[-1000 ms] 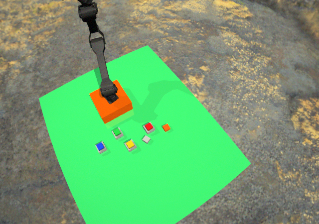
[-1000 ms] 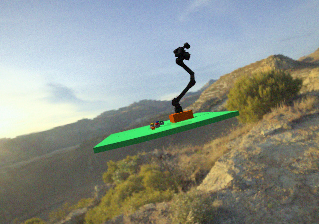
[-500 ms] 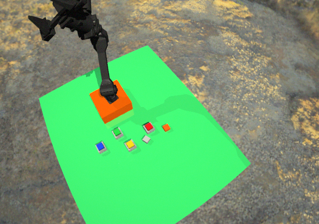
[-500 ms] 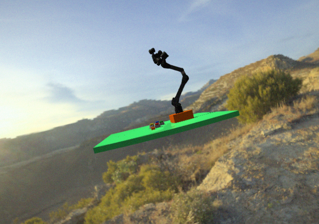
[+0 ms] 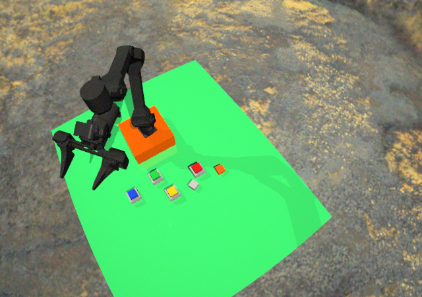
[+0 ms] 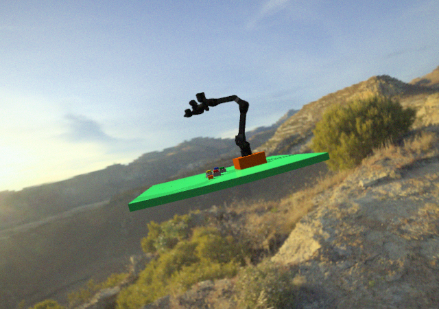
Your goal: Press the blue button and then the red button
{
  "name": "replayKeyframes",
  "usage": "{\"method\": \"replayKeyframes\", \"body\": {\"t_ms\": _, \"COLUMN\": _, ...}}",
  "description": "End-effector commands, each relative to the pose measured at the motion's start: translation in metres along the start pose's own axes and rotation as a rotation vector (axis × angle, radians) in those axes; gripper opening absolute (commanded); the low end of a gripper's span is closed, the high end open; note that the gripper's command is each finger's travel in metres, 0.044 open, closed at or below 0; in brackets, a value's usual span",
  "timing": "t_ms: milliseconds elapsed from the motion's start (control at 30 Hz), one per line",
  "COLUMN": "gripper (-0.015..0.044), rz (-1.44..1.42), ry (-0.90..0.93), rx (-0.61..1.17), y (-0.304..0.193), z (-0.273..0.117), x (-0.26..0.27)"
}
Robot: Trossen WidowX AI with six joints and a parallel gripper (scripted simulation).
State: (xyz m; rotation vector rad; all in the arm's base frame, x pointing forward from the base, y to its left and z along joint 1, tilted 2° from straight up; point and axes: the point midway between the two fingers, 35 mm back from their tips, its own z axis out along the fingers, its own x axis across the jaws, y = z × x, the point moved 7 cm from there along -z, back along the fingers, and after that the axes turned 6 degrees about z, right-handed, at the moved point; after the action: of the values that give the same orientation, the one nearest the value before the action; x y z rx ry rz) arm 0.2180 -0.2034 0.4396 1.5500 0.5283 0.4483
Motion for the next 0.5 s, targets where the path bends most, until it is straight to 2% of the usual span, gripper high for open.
{"method": "replayKeyframes", "body": {"t_ms": 0, "gripper": 0.04, "rz": -0.171, "ry": 0.039, "rx": 0.26, "y": -0.057, "z": 0.024, "x": 0.0}}
{"method": "replayKeyframes", "body": {"t_ms": 200, "gripper": 0.04, "rz": -0.417, "ry": 0.196, "rx": 0.764, "y": -0.165, "z": 0.038, "x": -0.008}}
{"method": "replayKeyframes", "body": {"t_ms": 400, "gripper": 0.04, "rz": -0.532, "ry": 0.514, "rx": 1.328, "y": -0.265, "z": 0.005, "x": -0.024}}
{"method": "replayKeyframes", "body": {"t_ms": 467, "gripper": 0.04, "rz": -0.531, "ry": 0.552, "rx": 1.381, "y": -0.273, "z": 0.0, "x": -0.025}}
